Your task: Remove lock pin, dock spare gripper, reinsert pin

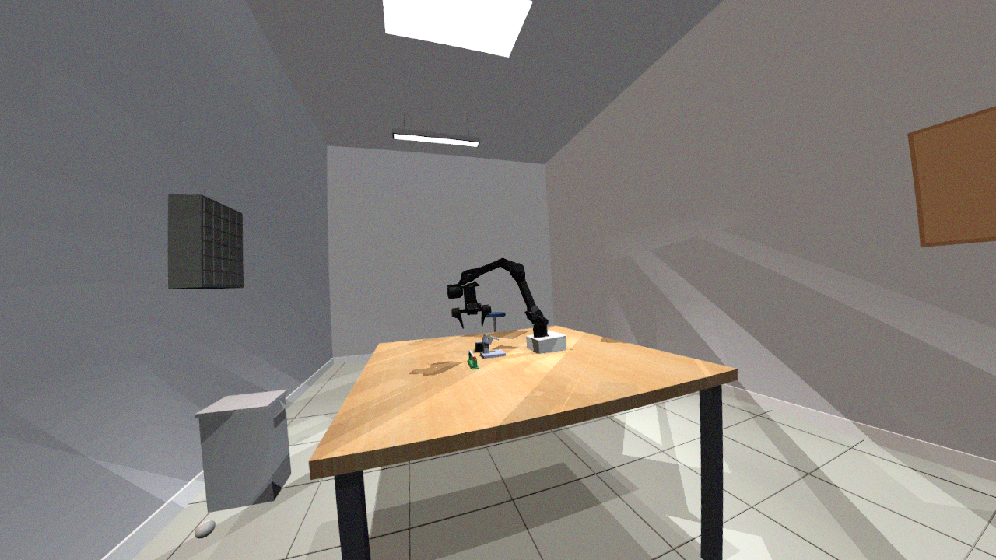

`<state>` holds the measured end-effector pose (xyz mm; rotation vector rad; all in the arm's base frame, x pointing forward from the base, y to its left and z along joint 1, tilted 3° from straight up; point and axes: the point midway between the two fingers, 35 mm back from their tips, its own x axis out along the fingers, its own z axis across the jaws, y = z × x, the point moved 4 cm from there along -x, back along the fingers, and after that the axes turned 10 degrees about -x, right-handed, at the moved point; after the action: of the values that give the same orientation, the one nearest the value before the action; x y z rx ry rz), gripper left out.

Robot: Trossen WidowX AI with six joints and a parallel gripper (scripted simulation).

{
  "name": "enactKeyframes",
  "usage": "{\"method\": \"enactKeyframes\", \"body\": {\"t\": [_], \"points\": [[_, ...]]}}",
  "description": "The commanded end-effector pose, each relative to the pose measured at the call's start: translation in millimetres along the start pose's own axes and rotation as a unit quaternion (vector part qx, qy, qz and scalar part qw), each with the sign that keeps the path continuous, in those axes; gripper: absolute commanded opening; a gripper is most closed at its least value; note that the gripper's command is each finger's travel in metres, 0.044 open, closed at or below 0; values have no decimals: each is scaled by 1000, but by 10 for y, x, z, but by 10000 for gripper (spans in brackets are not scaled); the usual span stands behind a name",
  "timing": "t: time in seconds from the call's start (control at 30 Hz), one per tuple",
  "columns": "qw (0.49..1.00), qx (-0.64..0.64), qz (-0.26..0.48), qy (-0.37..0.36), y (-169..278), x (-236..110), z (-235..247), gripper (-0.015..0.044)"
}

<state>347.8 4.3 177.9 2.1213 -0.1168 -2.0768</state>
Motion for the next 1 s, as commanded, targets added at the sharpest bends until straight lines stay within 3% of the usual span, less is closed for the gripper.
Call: {"method": "enactKeyframes", "body": {"t": [0.0,0.17,0.4,0.7,0.97], "points": [[996,35,86,-10,575,219,279,440],[982,69,171,-34,1061,407,652,440],[982,69,171,-34,1051,481,639,440],[982,69,171,-34,951,1086,605,440],[982,69,171,-34,939,1172,593,440]]}}
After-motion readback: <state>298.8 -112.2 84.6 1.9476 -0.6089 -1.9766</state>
